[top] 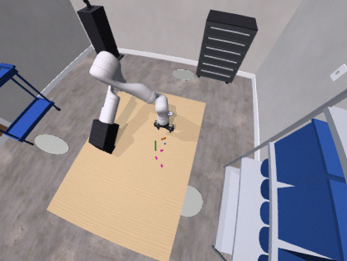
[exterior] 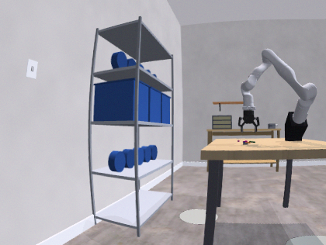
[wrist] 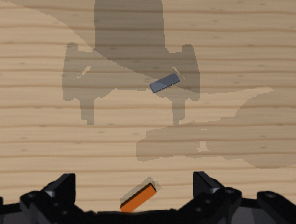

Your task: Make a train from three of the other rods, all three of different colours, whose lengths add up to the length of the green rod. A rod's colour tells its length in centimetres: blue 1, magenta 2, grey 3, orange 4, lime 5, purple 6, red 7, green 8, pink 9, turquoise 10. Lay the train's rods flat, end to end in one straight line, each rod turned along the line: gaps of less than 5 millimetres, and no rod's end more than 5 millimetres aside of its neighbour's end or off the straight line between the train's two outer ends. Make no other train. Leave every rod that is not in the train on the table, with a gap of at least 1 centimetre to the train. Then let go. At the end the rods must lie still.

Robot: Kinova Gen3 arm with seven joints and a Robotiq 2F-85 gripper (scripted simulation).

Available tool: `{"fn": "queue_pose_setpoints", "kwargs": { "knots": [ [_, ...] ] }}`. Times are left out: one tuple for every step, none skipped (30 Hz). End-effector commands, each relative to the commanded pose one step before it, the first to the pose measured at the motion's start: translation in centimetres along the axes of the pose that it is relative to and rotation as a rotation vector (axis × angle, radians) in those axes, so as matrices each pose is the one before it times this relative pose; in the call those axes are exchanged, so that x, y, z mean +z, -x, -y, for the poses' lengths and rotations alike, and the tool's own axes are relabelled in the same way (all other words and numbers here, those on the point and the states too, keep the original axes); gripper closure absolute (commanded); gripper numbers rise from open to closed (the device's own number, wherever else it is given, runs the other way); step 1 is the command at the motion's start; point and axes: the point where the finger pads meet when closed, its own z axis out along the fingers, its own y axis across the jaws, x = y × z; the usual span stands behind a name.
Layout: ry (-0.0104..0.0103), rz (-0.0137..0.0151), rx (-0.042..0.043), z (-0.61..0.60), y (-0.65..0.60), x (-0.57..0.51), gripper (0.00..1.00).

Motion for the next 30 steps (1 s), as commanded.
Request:
{"fn": "queue_pose_setpoints", "kwargs": {
  "knots": [
    [0.00152,0.00063,0.00015,-0.047,0.02,-0.06,0.0],
    [0.0,0.0,0.0,0.0,0.0,0.0,0.0],
    [0.0,0.0,0.0,0.0,0.0,0.0,0.0],
    [-0.00001,0.0,0.00005,0.0,0.0,0.0,0.0],
    [-0.00005,-0.00001,0.00032,0.001,0.001,0.001,0.0],
    [-0.00013,-0.00003,0.00085,0.002,0.002,0.002,0.0],
    [-0.00024,-0.00005,0.00161,0.005,0.003,0.003,0.0],
    [-0.00039,-0.00009,0.00259,0.007,0.005,0.005,0.0],
    [-0.00056,-0.00012,0.00376,0.01,0.007,0.007,0.0],
    [-0.00076,-0.00016,0.00511,0.014,0.01,0.009,0.0],
    [-0.00098,-0.00021,0.00662,0.018,0.013,0.012,0.0],
    [0.0,0.0,0.0,0.0,0.0,0.0,0.0],
    [0.0,0.0,0.0,0.0,0.0,0.0,0.0],
    [-0.00122,-0.00025,0.00827,0.022,0.016,0.014,0.0],
    [-0.00147,-0.00029,0.01004,0.027,0.02,0.017,0.0],
    [-0.00173,-0.00033,0.01193,0.031,0.024,0.02,0.0],
    [-0.002,-0.00036,0.0139,0.035,0.028,0.023,0.0],
    [-0.00227,-0.00038,0.01595,0.039,0.033,0.026,0.0],
    [-0.00254,-0.0004,0.01807,0.042,0.038,0.029,0.0],
    [-0.0028,-0.0004,0.02024,0.045,0.044,0.032,0.0],
    [-0.00305,-0.00039,0.02244,0.047,0.049,0.034,0.0],
    [-0.00328,-0.00036,0.02466,0.049,0.055,0.036,0.0],
    [-0.0035,-0.00032,0.0269,0.049,0.061,0.038,0.0],
    [-0.00369,-0.00026,0.02913,0.049,0.068,0.04,0.0],
    [-0.00385,-0.00019,0.03134,0.047,0.074,0.041,0.0],
    [-0.00399,-0.0001,0.03353,0.044,0.08,0.042,0.0],
    [-0.00409,-0.00001,0.03569,0.04,0.087,0.043,0.0],
    [-0.00415,0.0001,0.0378,0.034,0.092,0.043,0.0],
    [0.0,0.0,0.0,0.0,0.0,0.0,0.0],
    [0.0,0.0,0.0,0.0,0.0,0.0,0.0]
  ]
}}
